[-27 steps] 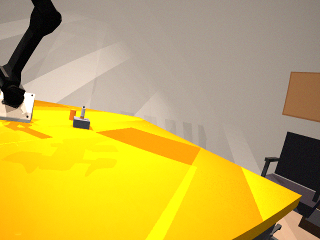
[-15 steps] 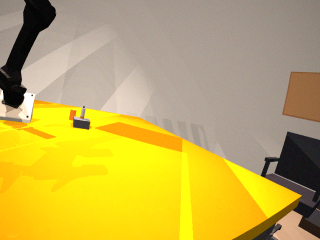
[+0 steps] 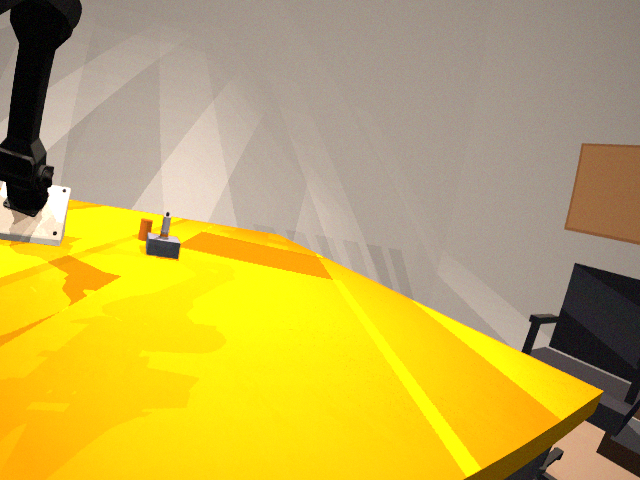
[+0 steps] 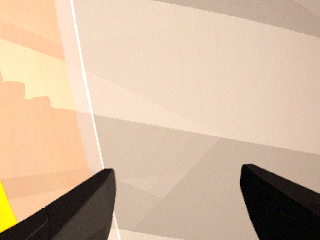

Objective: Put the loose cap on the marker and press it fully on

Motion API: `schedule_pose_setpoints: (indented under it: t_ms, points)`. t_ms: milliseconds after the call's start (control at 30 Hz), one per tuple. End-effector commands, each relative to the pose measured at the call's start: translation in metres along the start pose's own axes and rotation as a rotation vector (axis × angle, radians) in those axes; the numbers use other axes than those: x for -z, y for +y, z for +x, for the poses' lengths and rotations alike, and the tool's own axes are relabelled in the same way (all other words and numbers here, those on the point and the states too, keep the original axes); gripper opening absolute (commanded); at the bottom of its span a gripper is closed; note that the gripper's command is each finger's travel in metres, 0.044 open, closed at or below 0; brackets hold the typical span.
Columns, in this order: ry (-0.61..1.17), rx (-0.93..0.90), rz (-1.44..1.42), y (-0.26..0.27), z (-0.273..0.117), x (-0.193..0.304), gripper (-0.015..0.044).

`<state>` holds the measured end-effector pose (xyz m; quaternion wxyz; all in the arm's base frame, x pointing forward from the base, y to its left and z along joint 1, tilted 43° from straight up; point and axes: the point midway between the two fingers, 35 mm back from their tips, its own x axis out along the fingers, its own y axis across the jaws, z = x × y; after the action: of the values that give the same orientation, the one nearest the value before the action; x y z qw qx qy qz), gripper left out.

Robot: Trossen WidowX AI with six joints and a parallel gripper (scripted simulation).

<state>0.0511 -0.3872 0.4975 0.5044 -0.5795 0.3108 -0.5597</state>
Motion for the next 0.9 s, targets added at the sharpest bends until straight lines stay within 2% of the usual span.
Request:
schedule_pose_setpoints:
  t_ms: [0,200,400,667,867]
  points:
    - [-0.095,-0.130,0.176,0.041,0.008,-0.052,0.0249]
    - [-0.215,-0.342,0.387,0.096,-0.001,-0.134,0.0249]
    - [-0.308,-0.577,0.551,0.145,-0.035,-0.218,0.0249]
    - [-0.347,-0.922,0.684,0.202,-0.112,-0.312,0.0249]
    - [-0.273,-1.194,0.702,0.244,-0.192,-0.360,0.0249]
